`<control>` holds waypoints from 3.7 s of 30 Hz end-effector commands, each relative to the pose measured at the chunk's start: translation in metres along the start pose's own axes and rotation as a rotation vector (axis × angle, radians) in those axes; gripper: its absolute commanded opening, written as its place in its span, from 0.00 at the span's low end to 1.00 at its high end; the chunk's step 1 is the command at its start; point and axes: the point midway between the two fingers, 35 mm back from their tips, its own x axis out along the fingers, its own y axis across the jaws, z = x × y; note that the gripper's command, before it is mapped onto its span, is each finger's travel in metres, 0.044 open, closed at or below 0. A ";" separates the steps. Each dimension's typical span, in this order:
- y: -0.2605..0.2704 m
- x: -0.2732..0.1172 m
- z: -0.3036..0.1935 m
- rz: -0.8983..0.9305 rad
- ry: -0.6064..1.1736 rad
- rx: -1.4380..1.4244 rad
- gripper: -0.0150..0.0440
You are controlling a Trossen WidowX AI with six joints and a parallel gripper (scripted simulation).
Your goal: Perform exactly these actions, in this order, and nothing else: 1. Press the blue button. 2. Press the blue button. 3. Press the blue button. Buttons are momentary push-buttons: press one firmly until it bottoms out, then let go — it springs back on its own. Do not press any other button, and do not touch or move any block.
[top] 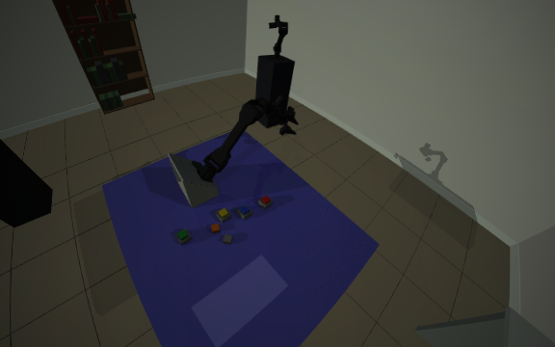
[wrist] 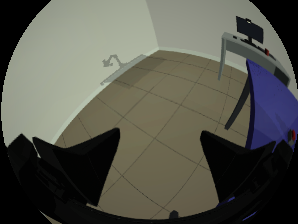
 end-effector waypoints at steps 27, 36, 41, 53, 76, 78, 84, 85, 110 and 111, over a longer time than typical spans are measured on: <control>-0.420 0.079 0.071 -0.670 0.645 -0.692 0.93; -0.530 -0.020 0.077 -0.784 0.989 -0.444 0.93; -0.557 -0.080 0.073 -0.769 1.086 -0.209 0.93; -0.553 -0.182 0.068 -0.579 0.909 0.395 0.93; -0.569 -0.154 0.019 -0.564 0.880 0.424 0.29; -0.569 -0.154 0.019 -0.564 0.880 0.424 0.29; -0.569 -0.154 0.018 -0.564 0.880 0.424 0.29; -0.569 -0.153 0.017 -0.564 0.880 0.424 0.29; -0.578 -0.137 -0.009 -0.562 0.880 0.425 0.29; -0.578 -0.137 -0.009 -0.562 0.880 0.425 0.29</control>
